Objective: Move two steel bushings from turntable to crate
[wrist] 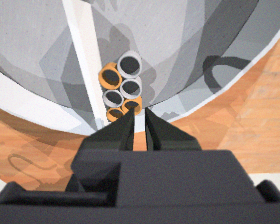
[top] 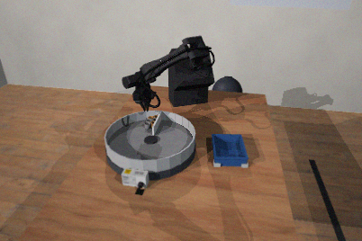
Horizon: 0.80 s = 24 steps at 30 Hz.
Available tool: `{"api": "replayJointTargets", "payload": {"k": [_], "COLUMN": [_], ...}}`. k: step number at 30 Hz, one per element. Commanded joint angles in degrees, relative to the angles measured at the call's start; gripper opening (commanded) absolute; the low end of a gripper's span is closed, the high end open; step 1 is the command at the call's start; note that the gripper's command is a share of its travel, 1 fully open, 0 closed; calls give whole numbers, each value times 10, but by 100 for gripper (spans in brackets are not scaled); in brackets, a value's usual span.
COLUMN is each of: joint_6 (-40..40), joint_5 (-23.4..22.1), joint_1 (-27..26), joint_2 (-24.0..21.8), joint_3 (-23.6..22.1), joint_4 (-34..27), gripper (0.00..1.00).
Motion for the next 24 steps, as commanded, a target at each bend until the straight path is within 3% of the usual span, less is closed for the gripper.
{"api": "replayJointTargets", "payload": {"k": [1, 24], "joint_6": [5, 6], "joint_5": [2, 2], "joint_1": [-15, -14], "joint_2": [-22, -24], "joint_3": [-1, -7], "joint_4": [9, 9], "gripper": [13, 13]}}
